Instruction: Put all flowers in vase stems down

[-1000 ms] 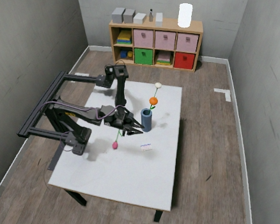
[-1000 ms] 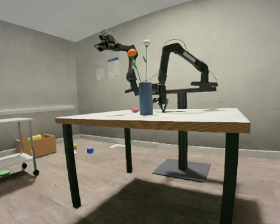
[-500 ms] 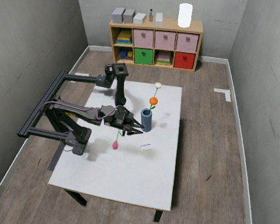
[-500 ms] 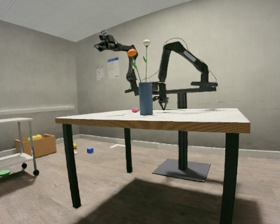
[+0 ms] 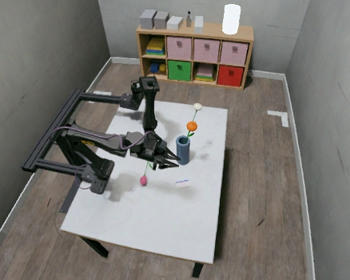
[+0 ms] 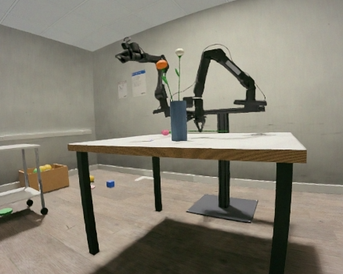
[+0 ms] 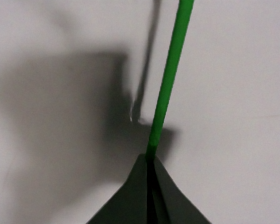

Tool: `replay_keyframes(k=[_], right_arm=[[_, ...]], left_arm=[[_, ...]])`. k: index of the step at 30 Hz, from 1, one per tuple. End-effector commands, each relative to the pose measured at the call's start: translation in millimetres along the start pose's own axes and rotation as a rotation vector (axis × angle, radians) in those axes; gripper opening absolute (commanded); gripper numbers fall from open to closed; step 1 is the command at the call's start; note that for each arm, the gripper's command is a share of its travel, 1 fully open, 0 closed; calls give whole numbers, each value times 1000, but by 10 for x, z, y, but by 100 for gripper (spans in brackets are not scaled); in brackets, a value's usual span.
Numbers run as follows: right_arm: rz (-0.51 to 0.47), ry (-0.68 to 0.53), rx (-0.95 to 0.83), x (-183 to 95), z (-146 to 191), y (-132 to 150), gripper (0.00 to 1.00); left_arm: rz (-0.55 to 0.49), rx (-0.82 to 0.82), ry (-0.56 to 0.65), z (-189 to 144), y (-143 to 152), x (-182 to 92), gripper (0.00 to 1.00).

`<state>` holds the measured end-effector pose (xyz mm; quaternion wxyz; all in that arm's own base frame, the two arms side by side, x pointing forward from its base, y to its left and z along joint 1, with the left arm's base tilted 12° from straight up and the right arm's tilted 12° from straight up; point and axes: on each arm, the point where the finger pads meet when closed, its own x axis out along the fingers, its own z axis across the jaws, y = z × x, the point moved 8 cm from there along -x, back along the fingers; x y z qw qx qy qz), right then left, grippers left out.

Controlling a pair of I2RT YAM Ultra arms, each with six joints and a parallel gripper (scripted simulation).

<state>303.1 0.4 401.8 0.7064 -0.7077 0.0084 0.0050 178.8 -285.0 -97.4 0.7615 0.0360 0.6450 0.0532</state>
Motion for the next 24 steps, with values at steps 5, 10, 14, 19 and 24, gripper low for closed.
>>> replay_keyframes(k=[5, 10, 14, 19, 24], right_arm=[[-20, -5, 6, 2, -11, -51, 30], [-20, -5, 6, 2, -11, -51, 30], [-20, -5, 6, 2, -11, -51, 30], [-20, -5, 6, 2, -11, -51, 30], [-20, -5, 6, 2, -11, -51, 30]], left_arm=[[-15, 1, -7, -26, -36, -88, 0], [-13, 1, -6, -25, -42, -58, 0], [-13, 1, -6, -25, -44, -45, 0], [-11, 0, -5, -25, -50, -15, 0], [-20, -3, -10, -5, -75, -26, 0]])
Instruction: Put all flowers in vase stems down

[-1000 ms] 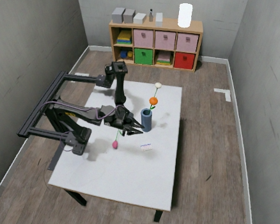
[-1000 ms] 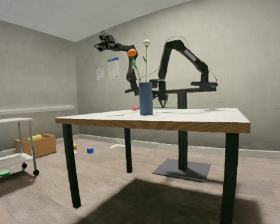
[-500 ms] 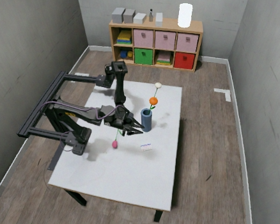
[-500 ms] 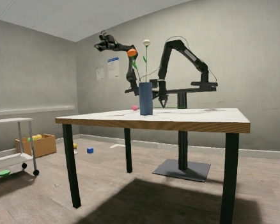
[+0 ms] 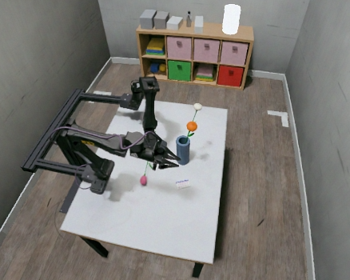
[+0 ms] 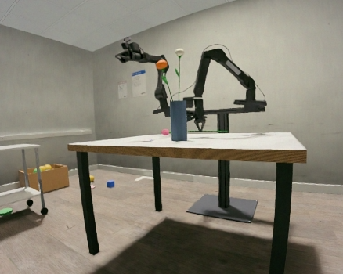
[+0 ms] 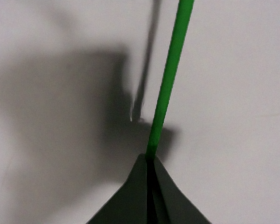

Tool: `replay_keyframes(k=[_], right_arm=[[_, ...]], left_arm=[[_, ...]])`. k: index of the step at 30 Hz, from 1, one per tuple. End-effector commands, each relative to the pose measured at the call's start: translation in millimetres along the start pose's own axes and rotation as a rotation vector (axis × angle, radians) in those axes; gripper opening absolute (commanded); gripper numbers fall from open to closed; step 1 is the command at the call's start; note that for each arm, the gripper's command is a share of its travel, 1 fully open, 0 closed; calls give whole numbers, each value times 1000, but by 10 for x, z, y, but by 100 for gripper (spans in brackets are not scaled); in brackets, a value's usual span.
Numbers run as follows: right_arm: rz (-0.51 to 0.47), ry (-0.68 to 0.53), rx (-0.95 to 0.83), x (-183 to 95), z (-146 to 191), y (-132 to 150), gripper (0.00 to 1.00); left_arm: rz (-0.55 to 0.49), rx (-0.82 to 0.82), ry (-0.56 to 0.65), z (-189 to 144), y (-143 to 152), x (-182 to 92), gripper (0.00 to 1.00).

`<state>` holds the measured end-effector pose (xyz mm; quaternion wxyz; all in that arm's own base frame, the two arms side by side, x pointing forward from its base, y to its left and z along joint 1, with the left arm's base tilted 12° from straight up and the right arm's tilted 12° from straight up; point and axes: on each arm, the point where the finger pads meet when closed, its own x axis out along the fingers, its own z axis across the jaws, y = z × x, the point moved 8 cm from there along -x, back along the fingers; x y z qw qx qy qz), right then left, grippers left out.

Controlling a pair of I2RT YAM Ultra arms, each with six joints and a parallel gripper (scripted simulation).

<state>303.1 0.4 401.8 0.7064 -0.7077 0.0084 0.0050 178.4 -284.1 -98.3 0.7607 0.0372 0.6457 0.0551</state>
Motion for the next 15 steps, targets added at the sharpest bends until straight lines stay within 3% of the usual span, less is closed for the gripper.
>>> replay_keyframes(k=[1, 15], right_arm=[[-20, -5, 6, 2, -11, -51, 30], [-20, -5, 6, 2, -11, -51, 30]], left_arm=[[-27, -4, -13, 7, -91, -42, 0], [-41, -5, -20, 49, -146, -138, 0]])
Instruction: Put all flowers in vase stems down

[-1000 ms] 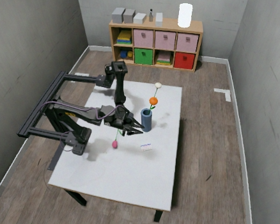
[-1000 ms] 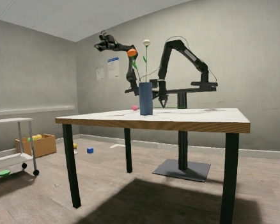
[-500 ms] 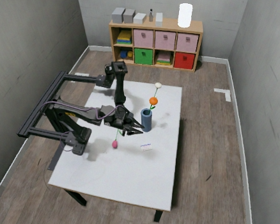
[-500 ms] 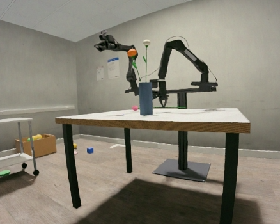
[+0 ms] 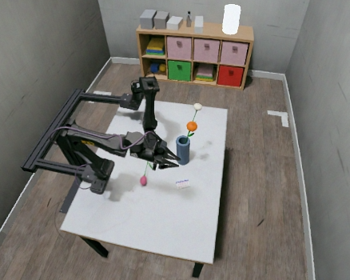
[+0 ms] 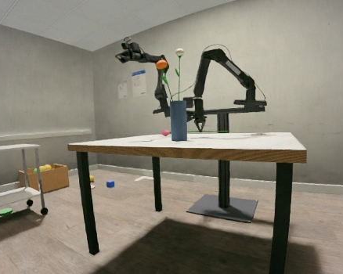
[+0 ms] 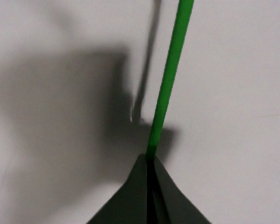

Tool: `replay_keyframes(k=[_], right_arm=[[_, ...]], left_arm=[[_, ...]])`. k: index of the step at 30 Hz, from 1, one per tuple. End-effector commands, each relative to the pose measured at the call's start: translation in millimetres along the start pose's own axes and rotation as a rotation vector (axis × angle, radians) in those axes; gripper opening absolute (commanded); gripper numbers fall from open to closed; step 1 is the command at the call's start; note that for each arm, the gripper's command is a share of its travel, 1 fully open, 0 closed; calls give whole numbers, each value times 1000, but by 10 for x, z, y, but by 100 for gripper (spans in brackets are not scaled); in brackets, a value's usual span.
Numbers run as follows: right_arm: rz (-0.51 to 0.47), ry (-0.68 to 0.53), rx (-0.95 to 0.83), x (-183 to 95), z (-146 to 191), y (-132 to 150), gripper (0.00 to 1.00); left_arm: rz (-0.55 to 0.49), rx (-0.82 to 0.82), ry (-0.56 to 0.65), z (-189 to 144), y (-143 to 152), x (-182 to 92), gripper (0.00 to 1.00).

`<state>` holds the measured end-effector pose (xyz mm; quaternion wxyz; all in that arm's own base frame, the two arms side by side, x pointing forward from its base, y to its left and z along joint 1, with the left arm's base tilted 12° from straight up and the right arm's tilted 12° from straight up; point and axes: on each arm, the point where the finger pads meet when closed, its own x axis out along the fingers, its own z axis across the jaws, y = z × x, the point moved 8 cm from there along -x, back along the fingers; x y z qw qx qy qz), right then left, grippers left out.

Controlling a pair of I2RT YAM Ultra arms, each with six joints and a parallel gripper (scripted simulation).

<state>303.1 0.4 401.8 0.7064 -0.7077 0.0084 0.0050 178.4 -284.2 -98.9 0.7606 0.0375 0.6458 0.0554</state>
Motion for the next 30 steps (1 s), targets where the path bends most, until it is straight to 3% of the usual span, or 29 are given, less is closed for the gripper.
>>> replay_keyframes(k=[1, 10, 20, 30], right_arm=[[-20, -5, 6, 2, -12, -51, 30], [-20, -5, 6, 2, -11, -51, 30], [-20, -5, 6, 2, -12, -51, 30], [-20, -5, 6, 2, -11, -51, 30]], left_arm=[[-52, -4, -25, 54, -161, -194, 0], [-10, 6, -4, -40, -18, -300, 0], [-17, 4, -5, -42, -11, -684, 0], [-13, 7, -3, -66, 12, -733, 0]])
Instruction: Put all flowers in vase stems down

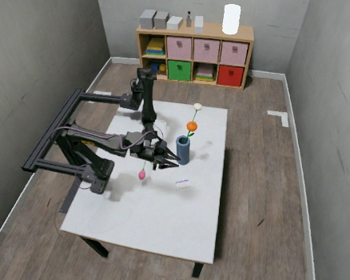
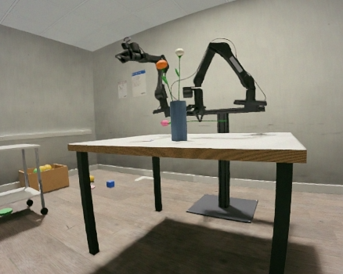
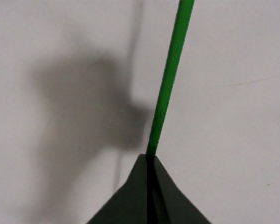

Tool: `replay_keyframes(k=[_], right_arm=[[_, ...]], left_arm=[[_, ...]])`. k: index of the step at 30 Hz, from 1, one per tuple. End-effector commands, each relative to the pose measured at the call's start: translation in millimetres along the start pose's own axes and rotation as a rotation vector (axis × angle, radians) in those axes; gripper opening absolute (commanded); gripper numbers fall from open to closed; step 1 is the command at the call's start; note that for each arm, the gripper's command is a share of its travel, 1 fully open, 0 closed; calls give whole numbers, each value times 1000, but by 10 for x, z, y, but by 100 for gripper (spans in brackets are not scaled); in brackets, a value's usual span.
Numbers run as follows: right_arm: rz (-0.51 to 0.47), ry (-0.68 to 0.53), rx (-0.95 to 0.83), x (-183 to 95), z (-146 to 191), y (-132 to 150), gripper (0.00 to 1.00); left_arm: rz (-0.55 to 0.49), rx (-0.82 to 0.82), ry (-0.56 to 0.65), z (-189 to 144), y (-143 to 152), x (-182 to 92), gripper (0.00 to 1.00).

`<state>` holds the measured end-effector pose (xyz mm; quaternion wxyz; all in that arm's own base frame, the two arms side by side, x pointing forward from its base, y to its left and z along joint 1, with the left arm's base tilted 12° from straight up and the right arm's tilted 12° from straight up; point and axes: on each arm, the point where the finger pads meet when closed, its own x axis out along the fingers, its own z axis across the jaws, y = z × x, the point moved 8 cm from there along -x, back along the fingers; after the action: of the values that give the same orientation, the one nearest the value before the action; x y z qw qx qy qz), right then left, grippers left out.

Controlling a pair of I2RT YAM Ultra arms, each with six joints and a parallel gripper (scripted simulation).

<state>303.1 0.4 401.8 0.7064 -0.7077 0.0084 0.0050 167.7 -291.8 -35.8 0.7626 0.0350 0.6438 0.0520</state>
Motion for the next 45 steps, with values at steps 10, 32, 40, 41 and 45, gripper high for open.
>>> replay_keyframes(k=[10, 32, 40, 41, 45], right_arm=[[-20, -5, 6, 2, -12, -51, 30], [-20, -5, 6, 2, -12, -51, 30], [-20, -5, 6, 2, -11, -51, 30], [-20, -5, 6, 2, -12, -51, 30], [-20, -5, 6, 2, -12, -51, 30]], left_arm=[[-6, -5, 2, -31, -11, 10, 0], [-60, 3, 1, 3, 7, -181, 0], [-127, 2, -2, 8, 43, -383, 0], [-135, 2, -1, 6, 56, -413, 0], [-167, 1, -2, 7, 82, -522, 0]])
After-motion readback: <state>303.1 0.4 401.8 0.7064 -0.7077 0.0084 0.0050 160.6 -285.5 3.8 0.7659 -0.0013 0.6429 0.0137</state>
